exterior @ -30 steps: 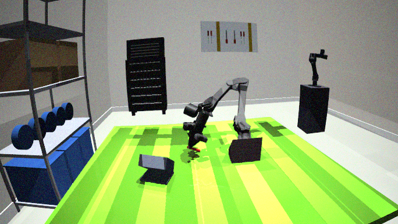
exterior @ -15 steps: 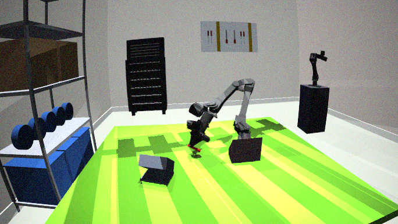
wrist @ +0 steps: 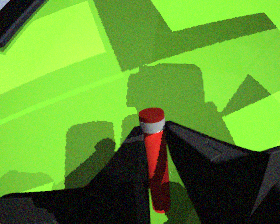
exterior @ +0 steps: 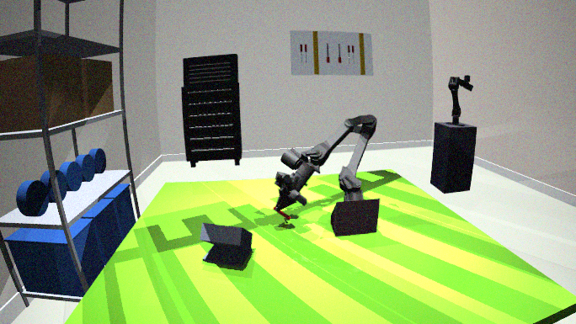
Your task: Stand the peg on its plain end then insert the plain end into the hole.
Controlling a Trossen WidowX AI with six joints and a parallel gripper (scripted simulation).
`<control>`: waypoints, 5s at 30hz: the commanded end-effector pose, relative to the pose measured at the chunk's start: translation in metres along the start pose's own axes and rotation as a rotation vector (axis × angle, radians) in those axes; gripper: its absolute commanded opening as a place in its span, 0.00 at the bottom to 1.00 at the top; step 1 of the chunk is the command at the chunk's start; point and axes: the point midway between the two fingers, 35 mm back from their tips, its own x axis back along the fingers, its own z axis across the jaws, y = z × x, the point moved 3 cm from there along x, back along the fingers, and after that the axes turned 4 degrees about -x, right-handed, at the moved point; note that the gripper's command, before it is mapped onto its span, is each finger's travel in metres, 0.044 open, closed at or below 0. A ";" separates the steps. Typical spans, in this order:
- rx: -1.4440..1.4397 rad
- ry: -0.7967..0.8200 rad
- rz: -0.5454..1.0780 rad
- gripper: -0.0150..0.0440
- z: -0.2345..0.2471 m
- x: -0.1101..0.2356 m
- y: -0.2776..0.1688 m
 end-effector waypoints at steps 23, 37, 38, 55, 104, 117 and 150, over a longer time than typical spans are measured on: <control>0.008 0.017 -0.231 0.34 -0.001 0.014 -0.017; 0.010 0.026 -0.351 0.34 -0.001 0.020 -0.028; 0.010 0.026 -0.359 0.34 -0.001 0.020 -0.028; 0.012 0.038 -0.505 0.34 -0.002 0.025 -0.042; 0.002 0.054 -0.644 0.34 -0.002 0.027 -0.063; 0.007 0.055 -0.665 0.34 -0.002 0.027 -0.066; 0.022 0.060 -0.728 0.34 -0.002 0.028 -0.073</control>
